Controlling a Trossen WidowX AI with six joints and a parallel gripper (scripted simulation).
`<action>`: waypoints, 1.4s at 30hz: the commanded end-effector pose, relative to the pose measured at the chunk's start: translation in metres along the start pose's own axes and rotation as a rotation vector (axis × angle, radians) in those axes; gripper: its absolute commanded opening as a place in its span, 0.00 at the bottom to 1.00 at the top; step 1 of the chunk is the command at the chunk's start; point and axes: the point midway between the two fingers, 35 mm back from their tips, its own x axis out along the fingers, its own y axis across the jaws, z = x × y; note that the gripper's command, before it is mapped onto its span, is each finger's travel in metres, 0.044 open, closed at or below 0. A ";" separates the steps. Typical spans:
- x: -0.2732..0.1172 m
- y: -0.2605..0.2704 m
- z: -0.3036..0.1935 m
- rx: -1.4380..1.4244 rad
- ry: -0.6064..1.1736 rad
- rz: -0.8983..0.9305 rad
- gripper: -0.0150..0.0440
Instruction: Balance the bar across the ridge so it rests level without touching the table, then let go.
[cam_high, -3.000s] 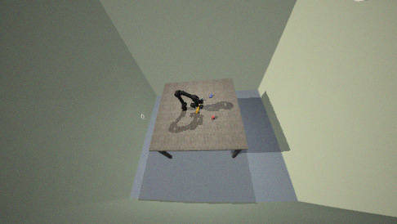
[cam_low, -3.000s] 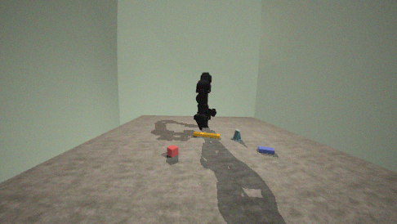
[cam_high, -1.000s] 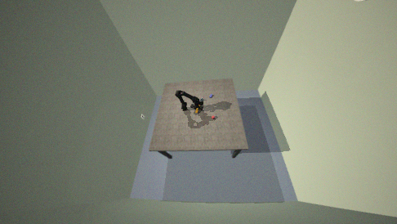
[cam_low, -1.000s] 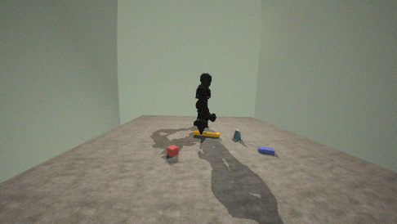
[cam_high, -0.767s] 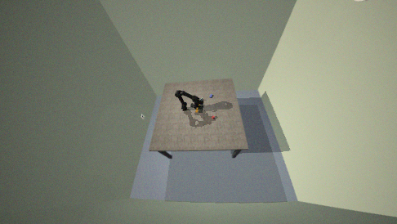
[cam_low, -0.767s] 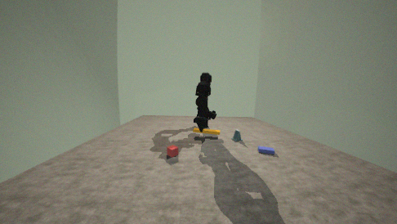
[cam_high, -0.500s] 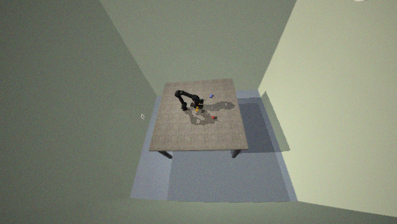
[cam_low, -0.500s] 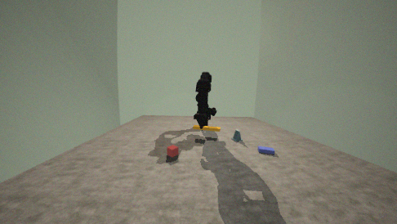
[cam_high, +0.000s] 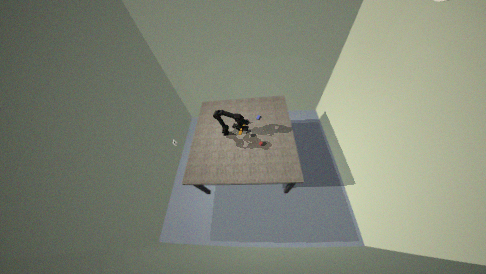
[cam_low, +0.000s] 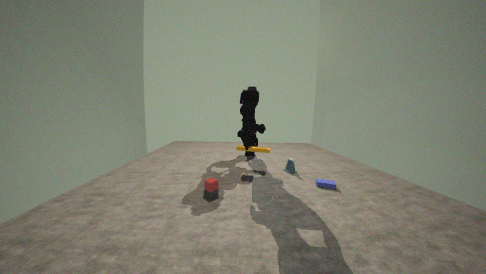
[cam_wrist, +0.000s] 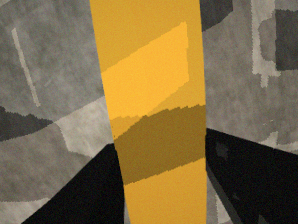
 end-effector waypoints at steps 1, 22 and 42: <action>-0.014 0.000 -0.001 -0.003 0.003 -0.015 0.25; -0.027 -0.013 0.043 -0.154 0.001 -0.016 0.25; -0.028 -0.022 0.112 -0.362 -0.003 -0.018 0.25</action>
